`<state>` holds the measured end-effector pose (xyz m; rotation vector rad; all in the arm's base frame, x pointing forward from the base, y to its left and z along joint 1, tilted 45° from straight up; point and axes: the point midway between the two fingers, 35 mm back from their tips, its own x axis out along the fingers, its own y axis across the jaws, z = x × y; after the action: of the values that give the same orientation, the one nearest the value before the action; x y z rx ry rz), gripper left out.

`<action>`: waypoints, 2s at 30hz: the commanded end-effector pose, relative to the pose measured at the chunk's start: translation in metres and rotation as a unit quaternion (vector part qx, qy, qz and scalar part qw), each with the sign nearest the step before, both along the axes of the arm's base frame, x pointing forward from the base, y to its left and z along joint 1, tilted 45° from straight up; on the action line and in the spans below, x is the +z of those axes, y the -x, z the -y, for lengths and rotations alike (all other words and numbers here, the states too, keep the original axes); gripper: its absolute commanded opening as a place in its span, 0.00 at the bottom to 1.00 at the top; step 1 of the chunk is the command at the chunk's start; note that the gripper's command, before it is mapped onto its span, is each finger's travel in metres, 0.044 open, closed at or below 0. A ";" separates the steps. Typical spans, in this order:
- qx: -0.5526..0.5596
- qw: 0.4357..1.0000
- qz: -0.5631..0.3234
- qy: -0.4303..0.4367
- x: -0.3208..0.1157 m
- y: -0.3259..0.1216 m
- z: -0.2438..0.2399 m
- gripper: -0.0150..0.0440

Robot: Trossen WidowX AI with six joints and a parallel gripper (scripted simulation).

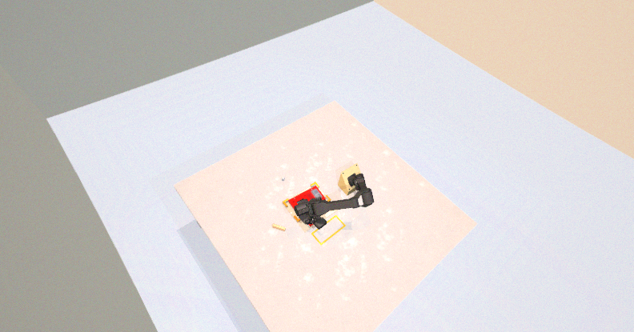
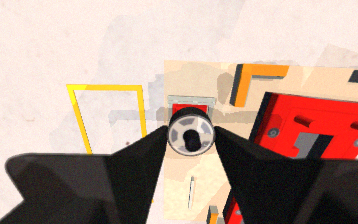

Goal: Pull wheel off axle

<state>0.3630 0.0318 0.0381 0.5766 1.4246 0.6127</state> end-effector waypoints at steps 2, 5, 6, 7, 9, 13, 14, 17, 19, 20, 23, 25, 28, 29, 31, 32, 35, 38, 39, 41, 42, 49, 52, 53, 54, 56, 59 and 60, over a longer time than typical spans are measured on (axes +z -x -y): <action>0.001 1.000 0.000 -0.001 0.001 0.000 -0.001 0.54; 0.001 1.000 0.000 -0.001 0.001 0.000 -0.001 0.44; 0.001 1.000 0.000 -0.001 0.001 0.000 -0.001 0.39; 0.001 1.000 0.000 -0.001 0.001 0.000 -0.001 0.35; 0.001 1.000 0.000 -0.001 0.001 0.000 0.000 0.26; 0.001 1.000 0.000 -0.001 0.002 0.000 0.001 0.25; 0.001 1.000 0.000 -0.001 0.002 0.000 0.001 0.25; 0.001 1.000 0.000 -0.001 0.003 0.000 0.002 0.25; 0.001 1.000 0.000 -0.001 0.003 0.000 0.002 0.25; 0.001 1.000 0.000 -0.001 0.004 0.000 0.003 0.25; 0.001 1.000 0.000 -0.001 0.004 0.000 0.003 0.25; 0.001 1.000 0.000 -0.001 0.005 0.000 0.004 0.25; 0.001 1.000 -0.001 -0.001 0.005 0.000 0.004 0.25; 0.001 1.000 -0.001 -0.001 0.006 0.000 0.005 0.25; 0.001 1.000 -0.001 -0.001 0.006 0.000 0.005 0.25; 0.001 1.000 -0.001 -0.001 0.006 0.000 0.005 0.25; 0.001 1.000 -0.001 -0.001 0.007 0.000 0.006 0.25; 0.000 1.000 -0.001 -0.001 0.008 0.000 0.007 0.25; 0.000 1.000 -0.001 -0.001 0.008 0.000 0.007 0.25; 0.000 1.000 -0.001 -0.001 0.008 0.000 0.008 0.25; 0.000 1.000 -0.001 -0.001 0.009 0.000 0.008 0.25; 0.000 1.000 -0.001 -0.001 0.010 0.000 0.010 0.25; 0.000 1.000 -0.001 -0.001 0.011 0.000 0.010 0.25; 0.000 1.000 -0.001 -0.001 0.011 0.000 0.010 0.25; 0.000 1.000 -0.001 -0.001 0.011 0.000 0.011 0.25; 0.000 1.000 -0.002 -0.001 0.012 0.000 0.011 0.25; 0.000 1.000 -0.002 -0.001 0.012 0.000 0.012 0.25; 0.000 1.000 -0.002 -0.001 0.013 0.000 0.012 0.25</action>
<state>0.3615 0.0219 0.0480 0.5812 1.4349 0.6141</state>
